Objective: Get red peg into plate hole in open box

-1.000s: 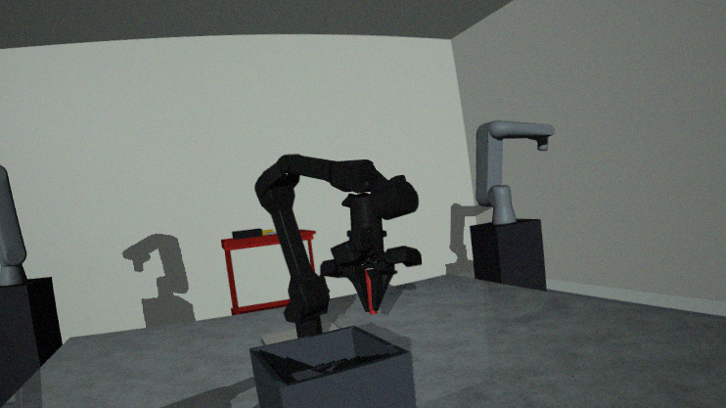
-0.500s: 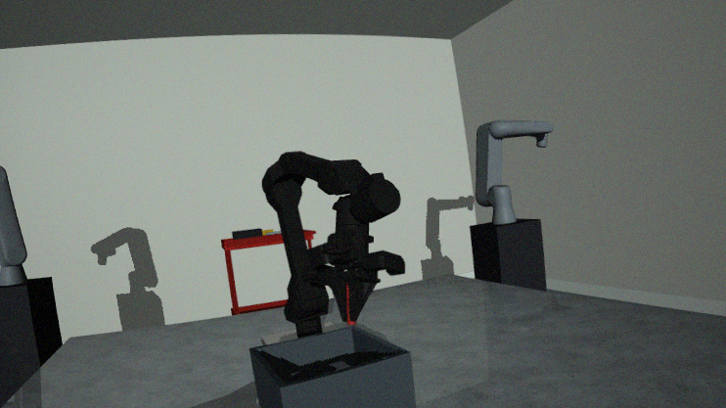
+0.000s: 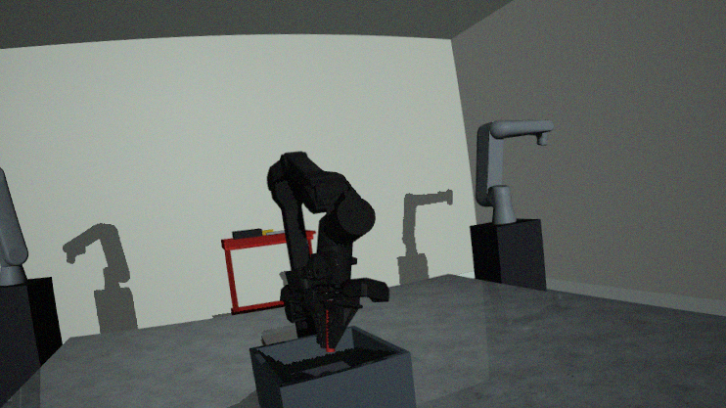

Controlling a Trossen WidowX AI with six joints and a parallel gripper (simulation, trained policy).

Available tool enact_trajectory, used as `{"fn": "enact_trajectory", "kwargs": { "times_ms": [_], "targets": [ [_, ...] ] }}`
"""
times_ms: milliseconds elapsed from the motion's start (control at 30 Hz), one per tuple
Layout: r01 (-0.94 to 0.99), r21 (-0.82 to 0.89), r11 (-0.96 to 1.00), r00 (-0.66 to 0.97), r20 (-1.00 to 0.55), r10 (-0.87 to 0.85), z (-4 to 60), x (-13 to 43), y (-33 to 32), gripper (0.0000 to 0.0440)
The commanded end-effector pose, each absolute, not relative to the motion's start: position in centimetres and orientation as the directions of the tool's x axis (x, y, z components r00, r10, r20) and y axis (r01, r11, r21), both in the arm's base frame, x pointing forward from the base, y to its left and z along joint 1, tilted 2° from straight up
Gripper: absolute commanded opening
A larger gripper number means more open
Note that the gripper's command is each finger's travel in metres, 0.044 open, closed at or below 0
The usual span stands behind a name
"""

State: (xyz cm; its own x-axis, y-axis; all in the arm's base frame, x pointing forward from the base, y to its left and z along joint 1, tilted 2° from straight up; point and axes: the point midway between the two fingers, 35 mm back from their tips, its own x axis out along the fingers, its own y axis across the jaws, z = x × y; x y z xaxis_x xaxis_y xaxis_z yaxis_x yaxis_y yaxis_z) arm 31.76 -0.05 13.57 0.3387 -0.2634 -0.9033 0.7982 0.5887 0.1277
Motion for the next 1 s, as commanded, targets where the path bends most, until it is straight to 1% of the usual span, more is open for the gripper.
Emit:
{"fn": "enact_trajectory", "kwargs": {
  "times_ms": [0,300,367,433,600,633,833,967],
  "targets": [
    [0.782,0.112,0.613,0.327,-0.911,-0.251,12.7,32.4,-0.9,0.0002],
    [0.733,0.079,0.675,0.293,-0.933,-0.209,10.5,33.0,-1.7,0.0],
    [0.722,0.072,0.688,0.282,-0.939,-0.198,10.0,32.9,-1.7,0.0008],
    [0.712,0.066,0.699,0.27,-0.945,-0.186,9.5,32.9,-1.7,0.0039],
    [0.708,0.052,0.704,0.237,-0.957,-0.168,8.8,32.9,-2.1,0.0158],
    [0.711,0.047,0.701,0.228,-0.959,-0.168,8.7,32.9,-2.2,0.0171],
    [0.695,0.037,0.718,0.231,-0.957,-0.175,10.4,34.2,-3.2,0.0184],
    [0.686,0.058,0.725,0.235,-0.961,-0.145,11.7,35.1,-2.8,0.0193]
  ]
}}
